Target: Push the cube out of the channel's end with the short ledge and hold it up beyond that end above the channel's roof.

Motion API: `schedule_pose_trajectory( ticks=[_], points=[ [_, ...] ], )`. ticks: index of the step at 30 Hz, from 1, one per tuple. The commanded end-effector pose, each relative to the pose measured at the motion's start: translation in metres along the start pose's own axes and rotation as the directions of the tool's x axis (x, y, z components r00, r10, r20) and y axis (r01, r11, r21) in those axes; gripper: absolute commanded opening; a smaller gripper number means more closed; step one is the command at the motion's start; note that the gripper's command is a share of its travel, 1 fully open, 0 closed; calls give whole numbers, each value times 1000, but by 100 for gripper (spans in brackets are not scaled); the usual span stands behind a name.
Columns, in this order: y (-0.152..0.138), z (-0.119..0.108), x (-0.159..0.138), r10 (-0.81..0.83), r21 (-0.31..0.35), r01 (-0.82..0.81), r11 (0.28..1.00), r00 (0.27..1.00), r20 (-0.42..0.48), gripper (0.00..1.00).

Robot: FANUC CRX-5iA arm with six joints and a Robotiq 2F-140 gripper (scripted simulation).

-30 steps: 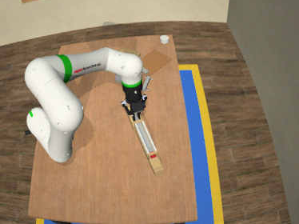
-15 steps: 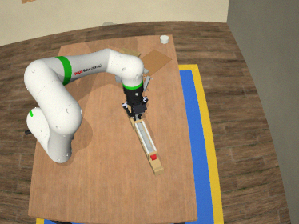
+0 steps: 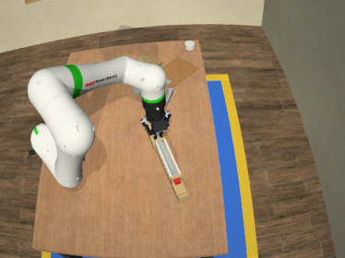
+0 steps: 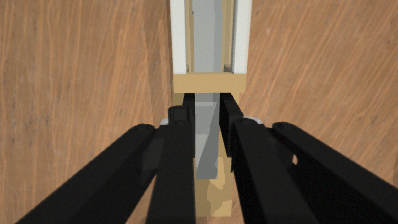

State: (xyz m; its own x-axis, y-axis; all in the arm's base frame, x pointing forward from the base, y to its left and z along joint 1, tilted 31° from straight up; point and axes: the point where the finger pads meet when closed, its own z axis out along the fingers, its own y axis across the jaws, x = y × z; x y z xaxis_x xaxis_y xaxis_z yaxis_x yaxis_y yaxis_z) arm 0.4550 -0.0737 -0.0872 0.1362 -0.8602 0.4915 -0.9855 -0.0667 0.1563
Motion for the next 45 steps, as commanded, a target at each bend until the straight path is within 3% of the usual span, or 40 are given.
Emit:
schedule_pose_trajectory(
  ticks=[1,27,28,45],
  points=[
    [-1,-1,0,0,2,0,1000,1000,0,10],
    [-1,-1,0,0,2,0,1000,1000,0,10],
    [-1,-1,0,0,2,0,1000,1000,0,30],
    [-1,-1,0,0,2,0,1000,1000,0,30]
  ],
)
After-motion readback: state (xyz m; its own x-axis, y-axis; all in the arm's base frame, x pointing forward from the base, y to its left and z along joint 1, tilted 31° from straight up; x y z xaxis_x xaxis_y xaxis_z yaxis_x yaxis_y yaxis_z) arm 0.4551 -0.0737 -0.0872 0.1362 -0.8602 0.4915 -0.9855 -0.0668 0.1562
